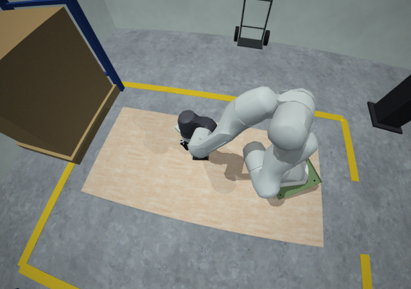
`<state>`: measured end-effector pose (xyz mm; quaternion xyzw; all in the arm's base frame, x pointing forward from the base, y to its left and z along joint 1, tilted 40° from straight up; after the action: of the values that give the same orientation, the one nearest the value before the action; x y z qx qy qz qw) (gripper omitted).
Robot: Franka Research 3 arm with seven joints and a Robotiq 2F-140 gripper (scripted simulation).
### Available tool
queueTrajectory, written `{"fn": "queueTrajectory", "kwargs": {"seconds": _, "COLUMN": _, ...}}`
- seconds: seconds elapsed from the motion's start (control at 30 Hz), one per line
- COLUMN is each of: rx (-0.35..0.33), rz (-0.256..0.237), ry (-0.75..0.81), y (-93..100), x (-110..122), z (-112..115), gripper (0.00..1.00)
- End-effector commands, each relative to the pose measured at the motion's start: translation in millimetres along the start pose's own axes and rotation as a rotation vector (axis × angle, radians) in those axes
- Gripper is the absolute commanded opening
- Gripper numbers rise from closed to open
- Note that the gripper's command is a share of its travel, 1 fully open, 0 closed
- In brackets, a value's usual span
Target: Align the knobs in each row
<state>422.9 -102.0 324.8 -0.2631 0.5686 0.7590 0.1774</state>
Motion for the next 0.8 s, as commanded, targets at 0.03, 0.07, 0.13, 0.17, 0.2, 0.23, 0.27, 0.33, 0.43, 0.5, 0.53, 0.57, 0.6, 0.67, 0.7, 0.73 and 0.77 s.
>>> {"fn": "queueTrajectory", "kwargs": {"seconds": 0.03, "rx": 0.001, "rz": -0.002, "ry": -0.008, "y": -0.3, "x": -1, "z": 0, "gripper": 0.12}}
{"fn": "queueTrajectory", "kwargs": {"seconds": 0.07, "rx": 0.001, "rz": -0.002, "ry": -0.008, "y": -0.5, "x": -1, "z": 0, "gripper": 0.12}}
{"fn": "queueTrajectory", "kwargs": {"seconds": 0.13, "rx": 0.001, "rz": -0.002, "ry": -0.008, "y": -1.2, "x": -1, "z": 0, "gripper": 0.12}}
{"fn": "queueTrajectory", "kwargs": {"seconds": 0.17, "rx": 0.001, "rz": -0.002, "ry": -0.008, "y": -1.6, "x": -1, "z": 0, "gripper": 0.12}}
{"fn": "queueTrajectory", "kwargs": {"seconds": 0.2, "rx": 0.001, "rz": -0.002, "ry": -0.008, "y": -2.1, "x": -1, "z": 0, "gripper": 0.12}}
{"fn": "queueTrajectory", "kwargs": {"seconds": 0.23, "rx": 0.001, "rz": -0.002, "ry": -0.008, "y": -2.6, "x": -1, "z": 0, "gripper": 0.12}}
{"fn": "queueTrajectory", "kwargs": {"seconds": 0.27, "rx": 0.001, "rz": -0.002, "ry": -0.008, "y": -3.3, "x": -1, "z": 0, "gripper": 0.12}}
{"fn": "queueTrajectory", "kwargs": {"seconds": 0.33, "rx": 0.001, "rz": -0.002, "ry": -0.008, "y": -4.0, "x": -1, "z": 0, "gripper": 0.12}}
{"fn": "queueTrajectory", "kwargs": {"seconds": 0.43, "rx": 0.001, "rz": -0.002, "ry": -0.008, "y": -5.6, "x": -1, "z": 0, "gripper": 0.12}}
{"fn": "queueTrajectory", "kwargs": {"seconds": 0.5, "rx": 0.001, "rz": -0.002, "ry": -0.008, "y": -7.5, "x": -1, "z": 0, "gripper": 0.12}}
{"fn": "queueTrajectory", "kwargs": {"seconds": 0.53, "rx": 0.001, "rz": -0.002, "ry": -0.008, "y": -8.5, "x": -1, "z": 0, "gripper": 0.12}}
{"fn": "queueTrajectory", "kwargs": {"seconds": 0.57, "rx": 0.001, "rz": -0.002, "ry": -0.008, "y": -9.7, "x": -1, "z": 0, "gripper": 0.12}}
{"fn": "queueTrajectory", "kwargs": {"seconds": 0.6, "rx": 0.001, "rz": -0.002, "ry": -0.008, "y": -10.8, "x": -1, "z": 0, "gripper": 0.12}}
{"fn": "queueTrajectory", "kwargs": {"seconds": 0.67, "rx": 0.001, "rz": -0.002, "ry": -0.008, "y": -13.2, "x": -1, "z": 0, "gripper": 0.12}}
{"fn": "queueTrajectory", "kwargs": {"seconds": 0.7, "rx": 0.001, "rz": -0.002, "ry": -0.008, "y": -14.5, "x": -1, "z": 0, "gripper": 0.12}}
{"fn": "queueTrajectory", "kwargs": {"seconds": 0.73, "rx": 0.001, "rz": -0.002, "ry": -0.008, "y": -15.8, "x": -1, "z": 0, "gripper": 0.12}}
{"fn": "queueTrajectory", "kwargs": {"seconds": 0.77, "rx": 0.001, "rz": -0.002, "ry": -0.008, "y": -17.1, "x": -1, "z": 0, "gripper": 0.12}}
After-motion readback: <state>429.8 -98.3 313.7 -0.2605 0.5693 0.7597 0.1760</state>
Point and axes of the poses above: the point where the finger pads meet when closed, its own y axis back along the fingers, its own x axis across the jaws, z = x × y, the point moved 4 cm from there along y, back along the fingers, and after that the axes turned 2 degrees about -y, right-handed, at the moved point
